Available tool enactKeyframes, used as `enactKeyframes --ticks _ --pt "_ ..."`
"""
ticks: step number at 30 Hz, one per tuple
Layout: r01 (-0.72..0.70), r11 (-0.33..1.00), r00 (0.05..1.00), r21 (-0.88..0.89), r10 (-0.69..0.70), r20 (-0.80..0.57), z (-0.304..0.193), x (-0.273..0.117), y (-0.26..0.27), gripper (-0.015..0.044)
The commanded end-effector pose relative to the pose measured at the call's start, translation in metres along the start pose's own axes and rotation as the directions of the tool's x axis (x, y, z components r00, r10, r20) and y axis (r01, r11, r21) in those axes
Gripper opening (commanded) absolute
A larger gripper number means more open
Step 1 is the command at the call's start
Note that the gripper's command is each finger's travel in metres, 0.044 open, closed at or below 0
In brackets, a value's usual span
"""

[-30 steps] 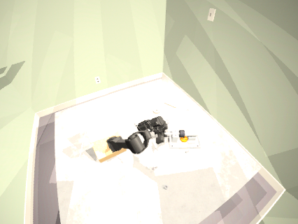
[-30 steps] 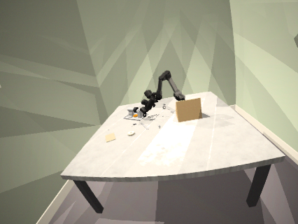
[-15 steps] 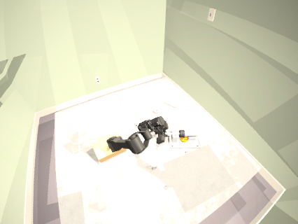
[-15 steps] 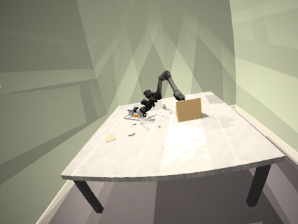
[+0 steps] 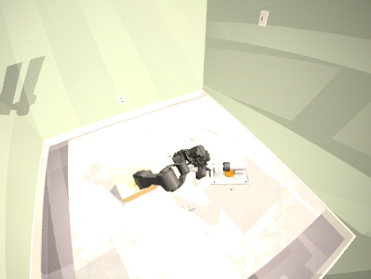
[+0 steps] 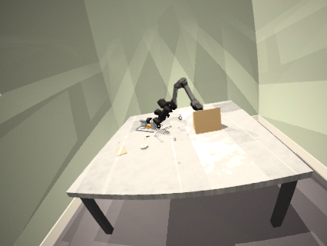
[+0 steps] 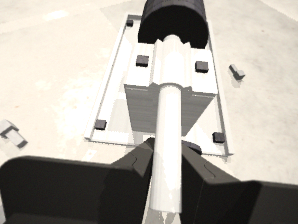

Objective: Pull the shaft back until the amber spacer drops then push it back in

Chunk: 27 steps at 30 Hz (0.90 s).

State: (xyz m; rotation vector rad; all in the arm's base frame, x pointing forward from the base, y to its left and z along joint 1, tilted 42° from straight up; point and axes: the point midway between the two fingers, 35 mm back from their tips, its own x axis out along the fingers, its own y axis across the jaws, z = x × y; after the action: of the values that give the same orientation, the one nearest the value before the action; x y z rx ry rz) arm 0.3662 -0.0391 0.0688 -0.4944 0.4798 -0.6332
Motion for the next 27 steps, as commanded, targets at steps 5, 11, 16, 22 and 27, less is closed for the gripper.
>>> enactKeyframes --ticks 5,11,16,22,27 --pt "0.004 1.0 1.0 0.002 -0.004 0.002 0.0036 0.0026 -0.0007 0.0" --pt "0.004 1.0 1.0 0.002 -0.004 0.002 0.0048 0.0038 -0.0007 0.0" --pt "0.004 1.0 1.0 0.002 -0.004 0.002 0.0058 0.0048 -0.0007 0.0" --pt "0.004 1.0 1.0 0.003 -0.004 0.002 0.0071 0.006 -0.0008 0.0" --pt "0.004 1.0 1.0 0.003 -0.004 0.002 0.0081 0.007 -0.0008 0.0"
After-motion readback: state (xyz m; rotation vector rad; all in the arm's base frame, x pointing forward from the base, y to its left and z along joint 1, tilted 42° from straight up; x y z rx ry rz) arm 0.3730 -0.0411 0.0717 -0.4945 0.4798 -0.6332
